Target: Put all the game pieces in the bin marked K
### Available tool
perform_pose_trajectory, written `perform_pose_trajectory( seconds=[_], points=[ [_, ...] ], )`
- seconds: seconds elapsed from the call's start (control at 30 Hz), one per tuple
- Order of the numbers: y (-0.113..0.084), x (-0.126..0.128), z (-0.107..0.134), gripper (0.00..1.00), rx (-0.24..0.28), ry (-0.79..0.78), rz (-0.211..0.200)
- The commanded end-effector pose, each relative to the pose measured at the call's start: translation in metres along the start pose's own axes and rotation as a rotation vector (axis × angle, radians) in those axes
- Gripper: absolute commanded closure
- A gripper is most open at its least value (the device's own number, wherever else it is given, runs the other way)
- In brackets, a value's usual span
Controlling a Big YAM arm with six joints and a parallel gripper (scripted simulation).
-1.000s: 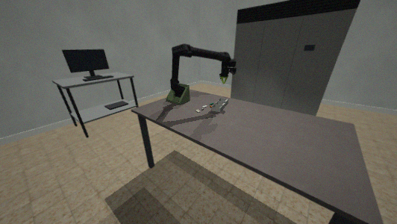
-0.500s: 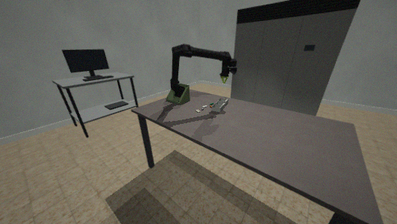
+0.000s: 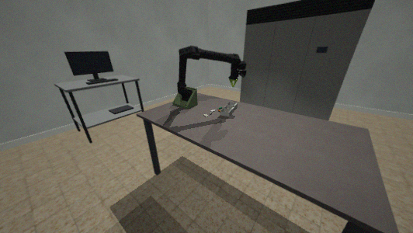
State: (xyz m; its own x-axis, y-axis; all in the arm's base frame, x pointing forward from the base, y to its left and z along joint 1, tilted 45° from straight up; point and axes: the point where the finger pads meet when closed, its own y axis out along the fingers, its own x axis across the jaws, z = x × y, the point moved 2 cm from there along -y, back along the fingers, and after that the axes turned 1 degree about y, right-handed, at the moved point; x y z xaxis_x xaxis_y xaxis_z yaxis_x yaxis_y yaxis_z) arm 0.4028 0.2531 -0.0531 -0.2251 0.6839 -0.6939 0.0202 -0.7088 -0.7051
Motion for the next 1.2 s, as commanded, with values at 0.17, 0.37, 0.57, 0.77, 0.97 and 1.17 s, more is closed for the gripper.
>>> perform_pose_trajectory(
  seconds=[0.17, 0.37, 0.57, 0.77, 0.97, 1.17],
  points=[
    [-0.015, 0.001, -0.009, 0.92, -0.036, 0.018, -0.020],
    [0.010, -0.042, 0.011, 0.61, -0.019, 0.224, -0.013],
    [0.033, -0.081, 0.032, 0.61, 0.019, 0.350, 0.017],
    [0.038, -0.097, 0.049, 0.61, 0.009, 0.484, 0.009],
    [0.070, -0.148, 0.070, 0.61, -0.019, 0.636, -0.015],
    [0.091, -0.188, 0.092, 0.61, -0.019, 0.614, -0.011]
  ],
)
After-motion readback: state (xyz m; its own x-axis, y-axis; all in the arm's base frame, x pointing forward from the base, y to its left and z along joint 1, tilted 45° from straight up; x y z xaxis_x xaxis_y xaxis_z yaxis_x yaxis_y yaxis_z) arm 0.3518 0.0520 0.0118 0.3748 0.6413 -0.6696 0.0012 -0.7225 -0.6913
